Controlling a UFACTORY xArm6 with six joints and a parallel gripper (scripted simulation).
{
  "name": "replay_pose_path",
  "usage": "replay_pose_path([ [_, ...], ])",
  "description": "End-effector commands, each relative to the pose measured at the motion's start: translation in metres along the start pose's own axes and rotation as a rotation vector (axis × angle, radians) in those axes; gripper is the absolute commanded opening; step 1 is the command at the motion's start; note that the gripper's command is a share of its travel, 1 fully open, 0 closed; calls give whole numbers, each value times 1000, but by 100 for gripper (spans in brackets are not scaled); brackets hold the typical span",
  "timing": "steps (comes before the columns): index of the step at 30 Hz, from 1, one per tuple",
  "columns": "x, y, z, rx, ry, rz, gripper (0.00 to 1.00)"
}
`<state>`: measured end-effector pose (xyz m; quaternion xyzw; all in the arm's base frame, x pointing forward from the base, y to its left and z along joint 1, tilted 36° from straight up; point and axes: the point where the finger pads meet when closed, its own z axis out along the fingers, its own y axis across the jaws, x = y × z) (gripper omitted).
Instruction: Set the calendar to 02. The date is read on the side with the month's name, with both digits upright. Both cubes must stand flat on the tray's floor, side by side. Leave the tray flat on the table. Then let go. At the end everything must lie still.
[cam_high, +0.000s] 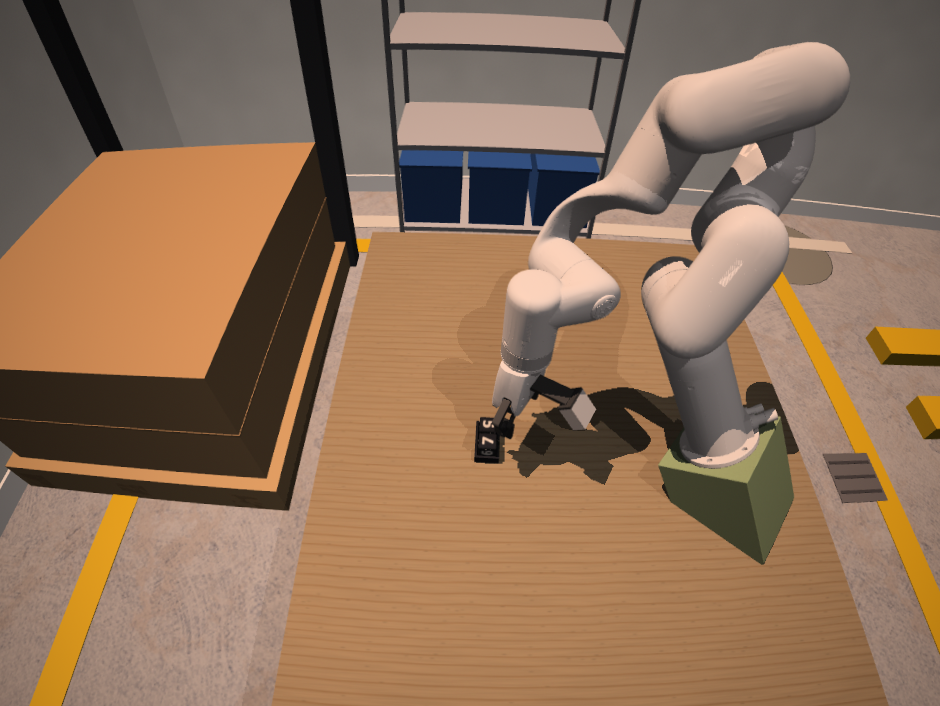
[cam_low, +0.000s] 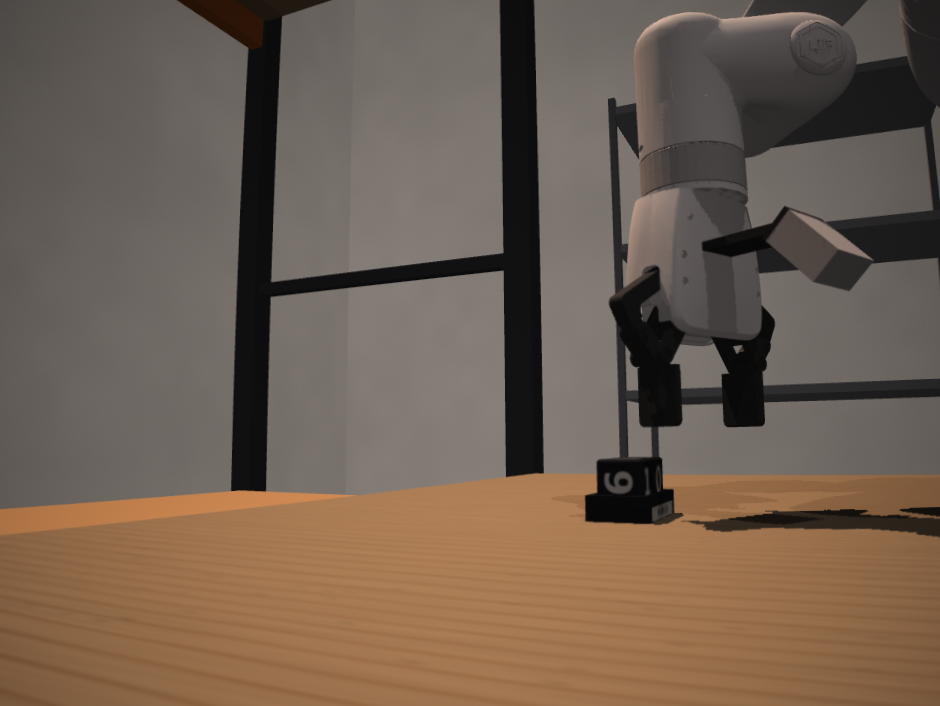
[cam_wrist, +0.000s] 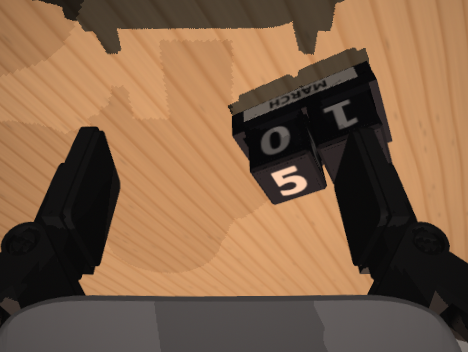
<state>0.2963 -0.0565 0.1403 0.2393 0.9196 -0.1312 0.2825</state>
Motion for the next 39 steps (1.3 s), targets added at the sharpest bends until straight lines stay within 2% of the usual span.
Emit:
replay_pose_path([
  [1,-1,0,-1,-1,-2,1,100],
  [30,-1,0,-1,-1,-2,1,100],
  [39,-17,7,-4,-1,-2,1,100],
])
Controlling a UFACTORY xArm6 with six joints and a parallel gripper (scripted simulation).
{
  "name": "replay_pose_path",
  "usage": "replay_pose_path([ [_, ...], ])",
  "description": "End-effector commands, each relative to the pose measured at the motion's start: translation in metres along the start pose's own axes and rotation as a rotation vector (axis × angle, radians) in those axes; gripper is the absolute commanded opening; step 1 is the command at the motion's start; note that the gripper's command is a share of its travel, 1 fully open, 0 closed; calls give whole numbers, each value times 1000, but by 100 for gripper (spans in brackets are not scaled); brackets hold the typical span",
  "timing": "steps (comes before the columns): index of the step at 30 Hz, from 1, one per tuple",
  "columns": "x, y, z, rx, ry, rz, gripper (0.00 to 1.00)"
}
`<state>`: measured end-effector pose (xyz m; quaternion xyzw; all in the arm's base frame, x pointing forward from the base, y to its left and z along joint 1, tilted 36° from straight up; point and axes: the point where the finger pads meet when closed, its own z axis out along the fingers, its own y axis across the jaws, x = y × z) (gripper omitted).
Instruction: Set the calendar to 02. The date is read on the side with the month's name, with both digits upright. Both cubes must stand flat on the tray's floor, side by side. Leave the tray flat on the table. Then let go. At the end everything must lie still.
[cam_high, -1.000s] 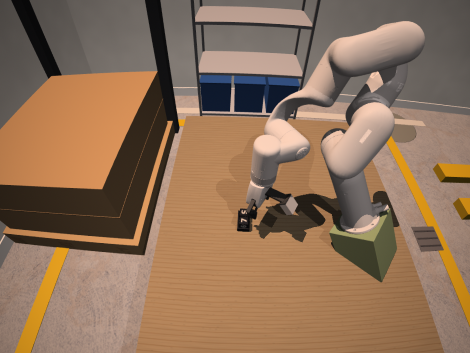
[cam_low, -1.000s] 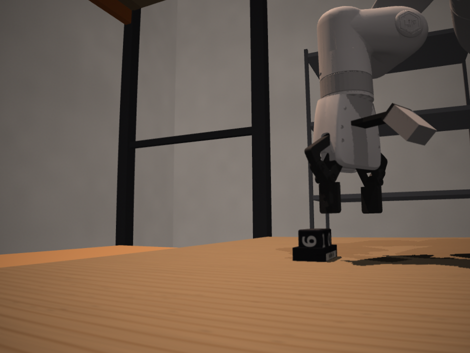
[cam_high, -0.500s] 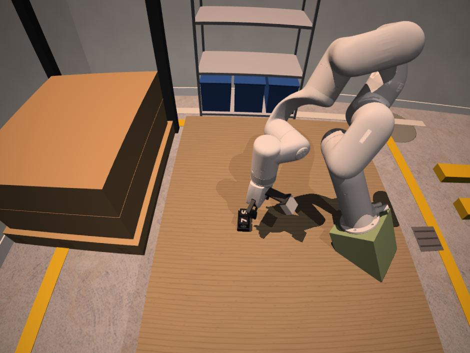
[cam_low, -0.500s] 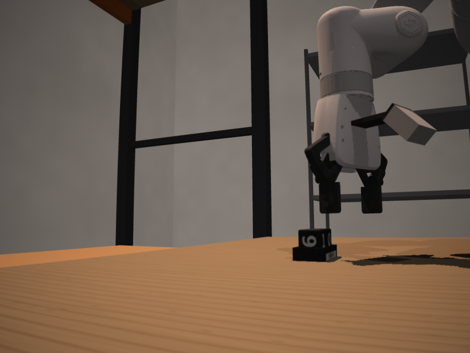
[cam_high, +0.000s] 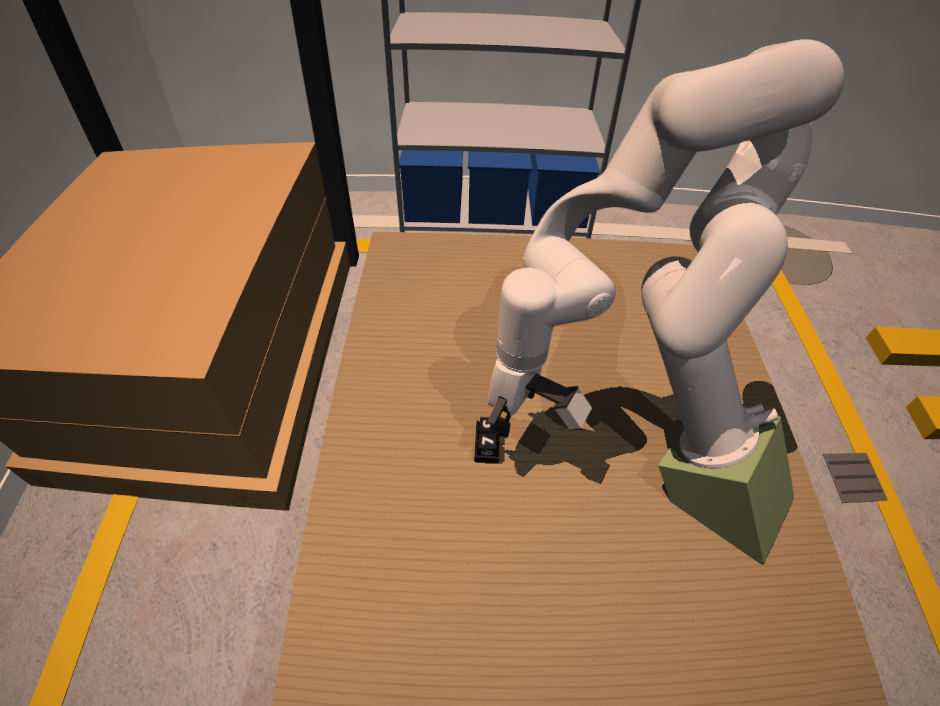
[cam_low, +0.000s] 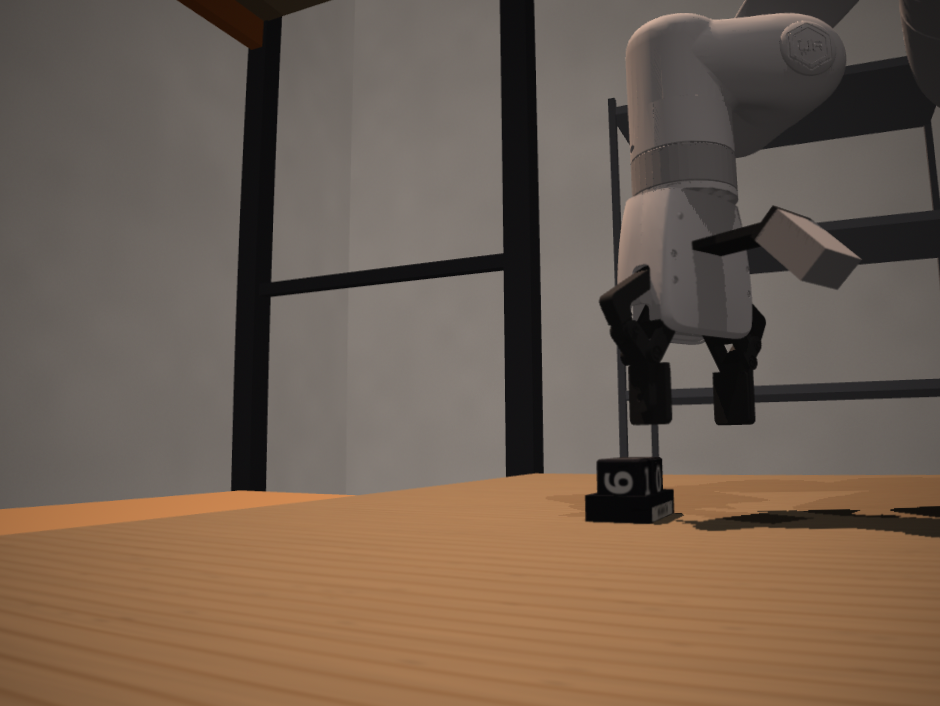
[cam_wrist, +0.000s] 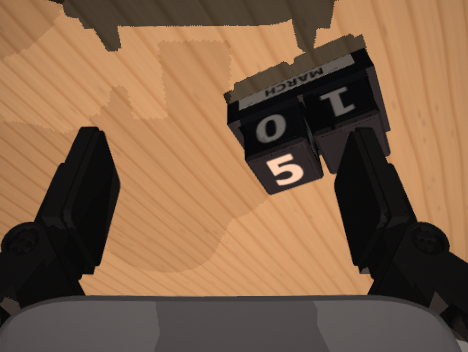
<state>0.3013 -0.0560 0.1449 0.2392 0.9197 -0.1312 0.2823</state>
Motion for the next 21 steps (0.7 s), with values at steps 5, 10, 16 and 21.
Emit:
replay_pose_path([
  [5,-14,6,-3,-1,-2,1,100],
  [10,-26,11,-5,-1,-2,1,100],
  [16,-31,13,-6,-1,-2,1,100],
  [21,-31,13,-6,-1,-2,1,100],
])
